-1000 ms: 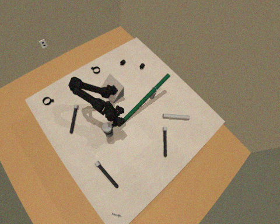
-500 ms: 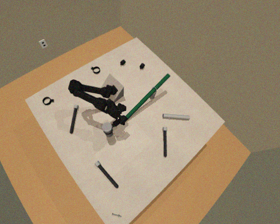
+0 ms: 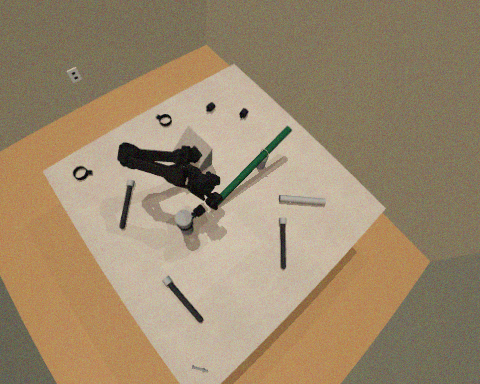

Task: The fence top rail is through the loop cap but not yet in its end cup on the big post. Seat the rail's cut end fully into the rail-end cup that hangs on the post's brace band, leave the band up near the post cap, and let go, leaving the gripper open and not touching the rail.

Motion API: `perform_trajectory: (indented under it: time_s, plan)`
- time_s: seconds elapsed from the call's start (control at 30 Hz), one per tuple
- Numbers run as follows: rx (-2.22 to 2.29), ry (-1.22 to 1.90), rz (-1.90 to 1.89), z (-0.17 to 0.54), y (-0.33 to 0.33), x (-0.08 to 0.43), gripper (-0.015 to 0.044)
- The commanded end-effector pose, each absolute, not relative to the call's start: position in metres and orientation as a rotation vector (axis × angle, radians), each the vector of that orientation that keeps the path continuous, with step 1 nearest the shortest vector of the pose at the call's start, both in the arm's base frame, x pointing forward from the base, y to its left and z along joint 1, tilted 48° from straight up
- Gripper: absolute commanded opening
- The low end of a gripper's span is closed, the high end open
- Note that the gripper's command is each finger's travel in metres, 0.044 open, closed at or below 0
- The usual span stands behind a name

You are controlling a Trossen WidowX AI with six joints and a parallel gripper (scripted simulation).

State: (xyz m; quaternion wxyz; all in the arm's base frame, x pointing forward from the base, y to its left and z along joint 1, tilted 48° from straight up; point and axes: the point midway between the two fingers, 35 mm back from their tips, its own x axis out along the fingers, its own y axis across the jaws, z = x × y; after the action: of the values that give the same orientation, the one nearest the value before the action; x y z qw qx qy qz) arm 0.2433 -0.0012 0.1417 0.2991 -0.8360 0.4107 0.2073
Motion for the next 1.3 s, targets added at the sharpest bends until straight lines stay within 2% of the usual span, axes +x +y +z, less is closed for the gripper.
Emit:
perform_trajectory:
  time_s: [0.0,0.5,1.27]
  plan:
    - [-2.183,1.092,0.531,0.141,0.002,0.243,0.0440]
    - [-1.374,1.082,0.043,0.126,0.085,0.233,0.0440]
    - [-0.785,0.915,-0.341,0.118,0.146,0.206,0.0440]
